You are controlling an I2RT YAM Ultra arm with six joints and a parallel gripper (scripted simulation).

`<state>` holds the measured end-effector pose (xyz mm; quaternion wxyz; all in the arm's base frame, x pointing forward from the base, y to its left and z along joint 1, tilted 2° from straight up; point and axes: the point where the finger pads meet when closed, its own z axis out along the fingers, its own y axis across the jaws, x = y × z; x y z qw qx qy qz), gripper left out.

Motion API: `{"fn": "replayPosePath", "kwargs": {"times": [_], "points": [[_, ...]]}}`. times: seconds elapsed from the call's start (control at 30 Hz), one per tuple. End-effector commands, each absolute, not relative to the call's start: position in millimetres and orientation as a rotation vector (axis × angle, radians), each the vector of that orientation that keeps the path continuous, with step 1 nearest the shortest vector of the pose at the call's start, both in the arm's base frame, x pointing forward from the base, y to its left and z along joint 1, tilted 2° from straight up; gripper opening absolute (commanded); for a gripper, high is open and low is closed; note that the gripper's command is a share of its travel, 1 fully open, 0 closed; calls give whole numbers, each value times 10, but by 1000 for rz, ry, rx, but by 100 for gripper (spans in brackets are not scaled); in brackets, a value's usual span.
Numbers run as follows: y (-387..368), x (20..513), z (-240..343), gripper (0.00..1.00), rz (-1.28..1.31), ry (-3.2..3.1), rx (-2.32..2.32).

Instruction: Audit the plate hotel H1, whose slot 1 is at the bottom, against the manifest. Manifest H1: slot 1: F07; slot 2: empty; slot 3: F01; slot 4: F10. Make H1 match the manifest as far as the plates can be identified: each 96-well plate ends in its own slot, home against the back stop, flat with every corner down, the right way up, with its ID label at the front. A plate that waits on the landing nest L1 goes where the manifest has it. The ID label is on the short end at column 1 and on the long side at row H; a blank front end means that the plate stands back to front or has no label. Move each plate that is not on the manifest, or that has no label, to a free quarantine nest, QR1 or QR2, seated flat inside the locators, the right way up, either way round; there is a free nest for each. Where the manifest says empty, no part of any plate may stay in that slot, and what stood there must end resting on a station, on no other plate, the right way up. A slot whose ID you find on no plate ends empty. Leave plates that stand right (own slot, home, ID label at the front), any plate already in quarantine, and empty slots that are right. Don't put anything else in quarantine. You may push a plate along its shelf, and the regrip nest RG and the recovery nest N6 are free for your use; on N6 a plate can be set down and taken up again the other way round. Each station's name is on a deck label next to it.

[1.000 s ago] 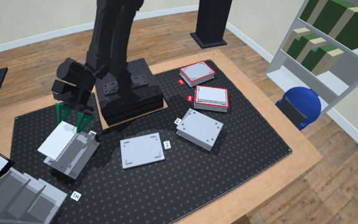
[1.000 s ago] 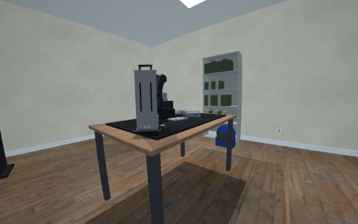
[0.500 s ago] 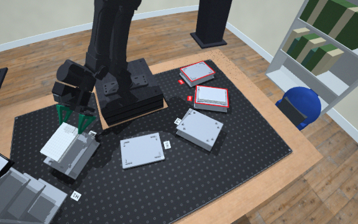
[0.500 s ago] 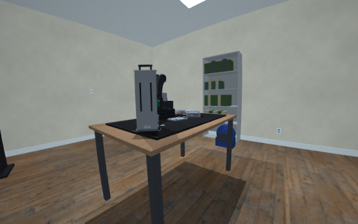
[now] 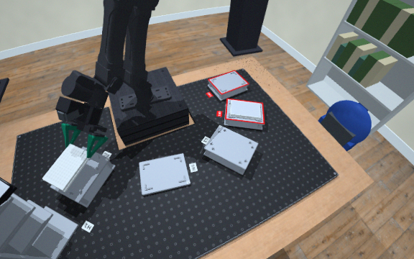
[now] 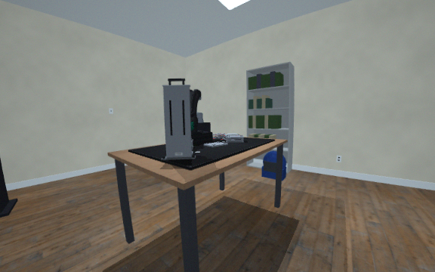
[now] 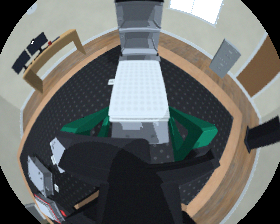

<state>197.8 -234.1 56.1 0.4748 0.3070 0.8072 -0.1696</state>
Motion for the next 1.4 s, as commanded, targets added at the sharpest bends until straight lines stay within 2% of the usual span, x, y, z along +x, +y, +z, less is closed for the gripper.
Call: {"fn": "replayPosePath", "kwargs": {"times": [0.0,1.37], "points": [[-2422,2032,687,86,-439,1937,732],[-2665,2310,739,86,-439,1936,732]]}}
